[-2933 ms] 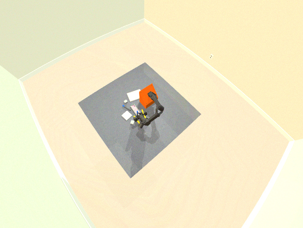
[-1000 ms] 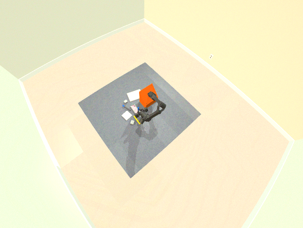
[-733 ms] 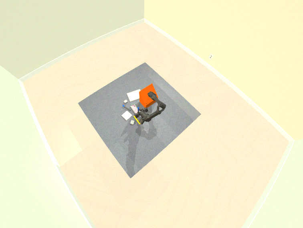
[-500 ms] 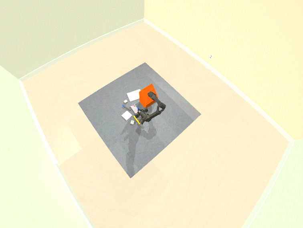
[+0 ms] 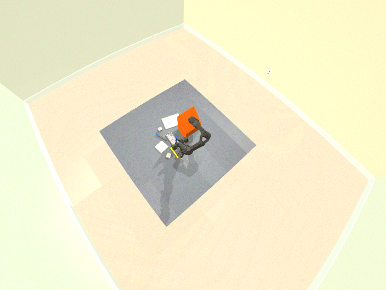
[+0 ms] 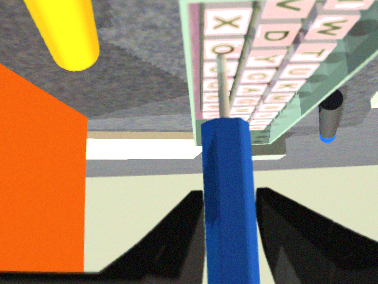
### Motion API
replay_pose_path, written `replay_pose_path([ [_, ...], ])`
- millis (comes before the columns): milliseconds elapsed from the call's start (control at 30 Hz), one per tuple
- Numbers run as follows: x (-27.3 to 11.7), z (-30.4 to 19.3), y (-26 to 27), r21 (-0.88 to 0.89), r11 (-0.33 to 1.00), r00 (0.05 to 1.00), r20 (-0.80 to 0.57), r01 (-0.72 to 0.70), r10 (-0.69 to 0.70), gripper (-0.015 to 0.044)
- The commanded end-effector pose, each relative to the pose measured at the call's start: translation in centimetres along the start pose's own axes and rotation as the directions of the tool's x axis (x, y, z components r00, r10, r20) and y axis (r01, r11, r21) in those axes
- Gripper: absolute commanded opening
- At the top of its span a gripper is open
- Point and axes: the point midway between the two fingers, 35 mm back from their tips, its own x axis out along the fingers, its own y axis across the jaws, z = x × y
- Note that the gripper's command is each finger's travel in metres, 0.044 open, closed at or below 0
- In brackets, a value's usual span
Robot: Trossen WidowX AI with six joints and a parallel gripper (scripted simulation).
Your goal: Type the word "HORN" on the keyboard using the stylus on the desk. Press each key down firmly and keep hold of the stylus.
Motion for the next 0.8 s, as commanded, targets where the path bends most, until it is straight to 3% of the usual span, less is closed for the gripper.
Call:
replay_pose_path([
  [0,0.0,0.3,-0.1,0.006,1.0,1.0,0.006,0.001,-0.001,0.0081],
  [767,-0.9,-1.2,-0.1,0.006,1.0,1.0,0.005,0.001,-0.001,0.0081],
])
